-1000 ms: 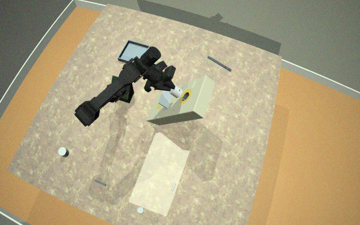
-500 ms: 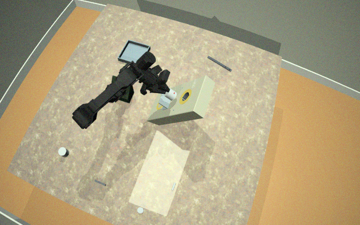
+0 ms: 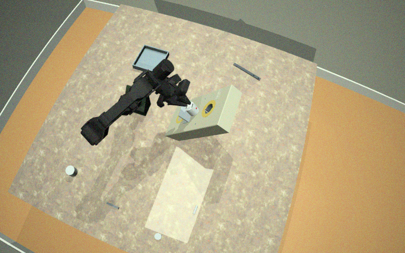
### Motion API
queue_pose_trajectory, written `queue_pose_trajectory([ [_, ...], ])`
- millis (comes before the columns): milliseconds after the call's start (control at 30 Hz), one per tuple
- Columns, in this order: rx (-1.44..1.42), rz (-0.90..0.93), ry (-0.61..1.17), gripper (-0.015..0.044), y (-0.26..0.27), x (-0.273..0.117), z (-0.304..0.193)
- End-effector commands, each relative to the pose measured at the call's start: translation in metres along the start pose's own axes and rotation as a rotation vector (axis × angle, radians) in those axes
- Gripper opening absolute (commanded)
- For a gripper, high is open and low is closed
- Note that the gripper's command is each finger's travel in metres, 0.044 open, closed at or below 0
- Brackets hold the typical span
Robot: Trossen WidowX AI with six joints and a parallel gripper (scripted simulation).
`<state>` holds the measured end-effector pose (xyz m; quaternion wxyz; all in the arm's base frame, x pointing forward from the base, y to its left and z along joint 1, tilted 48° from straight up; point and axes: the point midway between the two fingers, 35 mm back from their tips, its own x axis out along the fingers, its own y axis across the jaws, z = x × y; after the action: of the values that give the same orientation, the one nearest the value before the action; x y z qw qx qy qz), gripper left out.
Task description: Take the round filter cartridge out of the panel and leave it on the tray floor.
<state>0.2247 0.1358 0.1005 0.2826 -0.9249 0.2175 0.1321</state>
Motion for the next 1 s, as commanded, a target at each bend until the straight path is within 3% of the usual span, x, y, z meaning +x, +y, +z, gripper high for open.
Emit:
queue_pose_trajectory([
  [0, 0.001, -0.001, 0.000, 0.0116, -0.001, 0.000, 0.000],
  [167, 0.011, -0.005, 0.005, 0.0116, 0.004, 0.000, -0.001],
  [400, 0.012, -0.005, 0.005, 0.0116, -0.064, -0.008, -0.009],
  [533, 0.012, -0.005, 0.005, 0.0116, -0.071, -0.009, -0.010],
  [933, 0.030, -0.010, 0.000, 0.0431, -0.129, -0.054, -0.017],
  [967, 0.044, -0.007, -0.001, 0.0405, -0.128, -0.054, -0.017],
])
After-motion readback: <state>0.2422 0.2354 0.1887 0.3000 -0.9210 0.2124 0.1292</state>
